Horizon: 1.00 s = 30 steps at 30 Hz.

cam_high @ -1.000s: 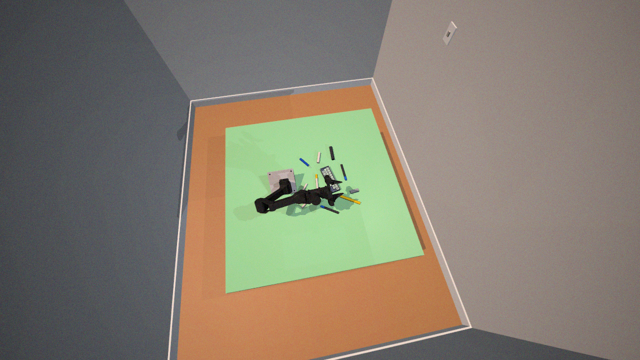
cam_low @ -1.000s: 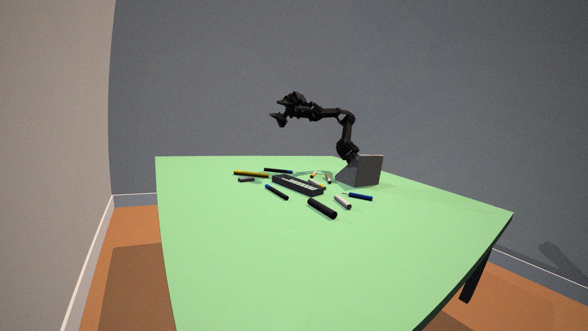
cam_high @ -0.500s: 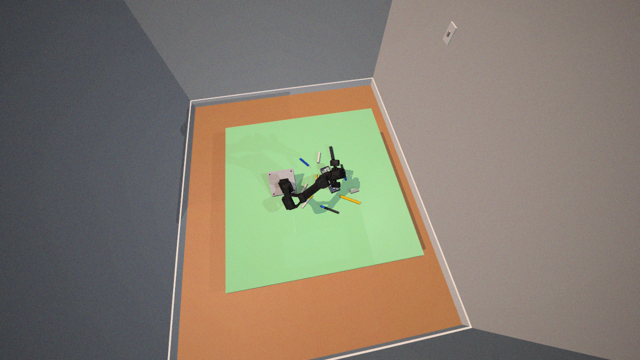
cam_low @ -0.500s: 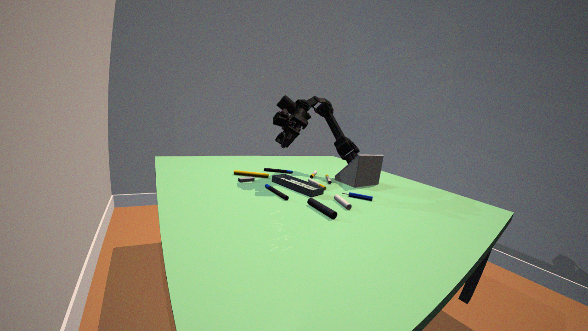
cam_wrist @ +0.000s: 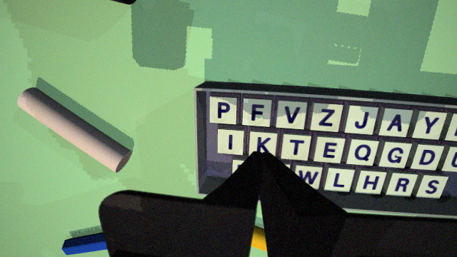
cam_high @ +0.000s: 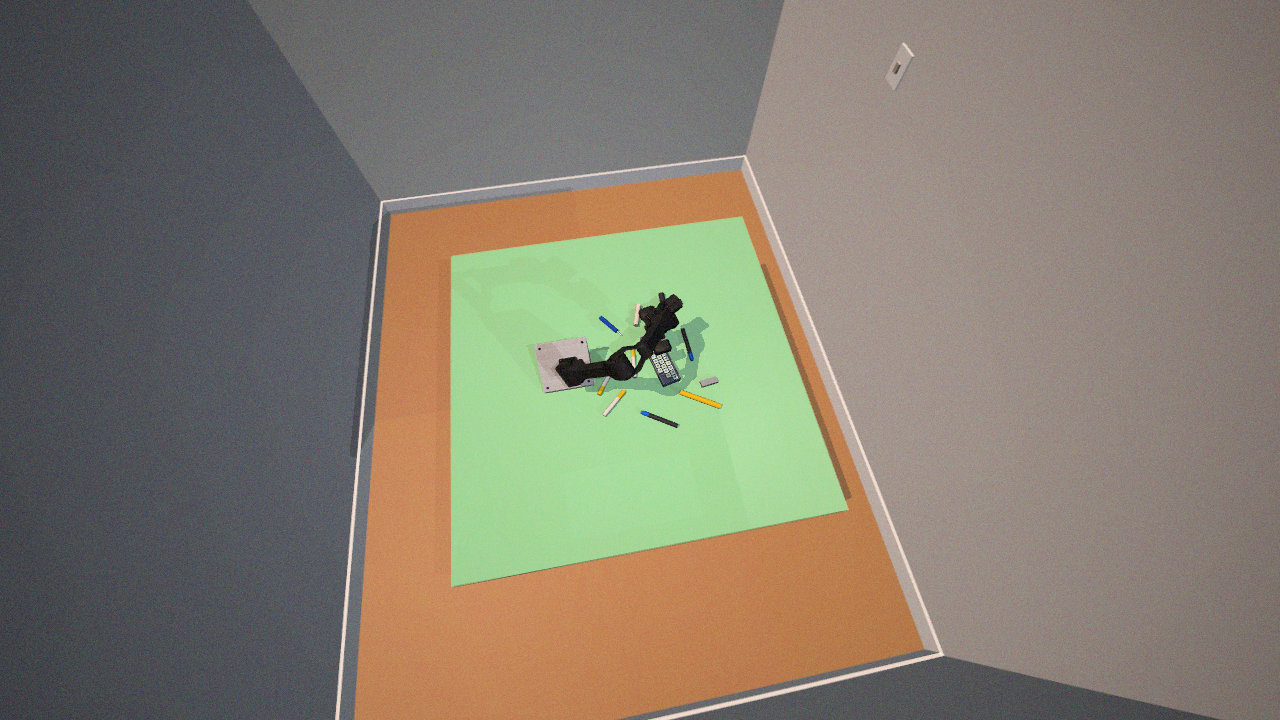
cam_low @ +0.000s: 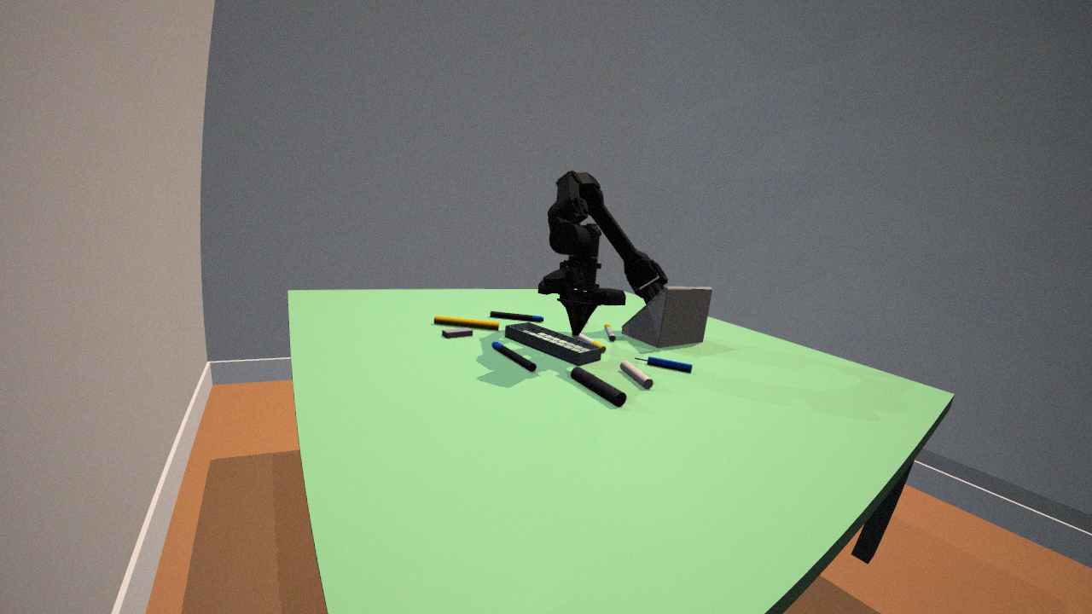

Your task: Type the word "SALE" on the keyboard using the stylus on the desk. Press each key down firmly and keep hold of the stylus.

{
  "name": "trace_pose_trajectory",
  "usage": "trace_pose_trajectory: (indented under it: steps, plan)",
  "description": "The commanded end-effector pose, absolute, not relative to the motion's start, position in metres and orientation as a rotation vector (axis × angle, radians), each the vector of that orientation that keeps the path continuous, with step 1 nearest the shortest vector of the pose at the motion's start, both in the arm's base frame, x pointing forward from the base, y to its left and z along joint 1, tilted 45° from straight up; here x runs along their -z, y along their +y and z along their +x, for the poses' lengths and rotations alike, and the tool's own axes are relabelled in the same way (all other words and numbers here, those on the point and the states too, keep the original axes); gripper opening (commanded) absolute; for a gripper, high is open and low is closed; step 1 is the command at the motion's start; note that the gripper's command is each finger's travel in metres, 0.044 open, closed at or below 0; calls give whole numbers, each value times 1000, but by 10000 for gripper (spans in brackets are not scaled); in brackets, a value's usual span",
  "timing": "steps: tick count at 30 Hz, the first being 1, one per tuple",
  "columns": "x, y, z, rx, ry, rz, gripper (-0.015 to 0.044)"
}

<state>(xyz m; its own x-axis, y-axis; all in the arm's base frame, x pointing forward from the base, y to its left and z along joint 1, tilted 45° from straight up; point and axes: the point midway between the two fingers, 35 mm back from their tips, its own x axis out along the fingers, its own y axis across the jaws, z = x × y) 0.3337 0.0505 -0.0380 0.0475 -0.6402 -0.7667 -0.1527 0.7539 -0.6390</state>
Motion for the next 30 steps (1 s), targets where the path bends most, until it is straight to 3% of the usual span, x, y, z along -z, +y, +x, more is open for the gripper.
trace_pose_trajectory:
  steps: [1, 12, 18, 30]
  plan:
    - [46, 49, 329, 459, 1543, -768, 0]
    - [44, 47, 330, 459, 1543, -768, 0]
    - [-2, 0, 343, 462, 1542, -771, 0]
    - [-2, 0, 343, 462, 1542, -771, 0]
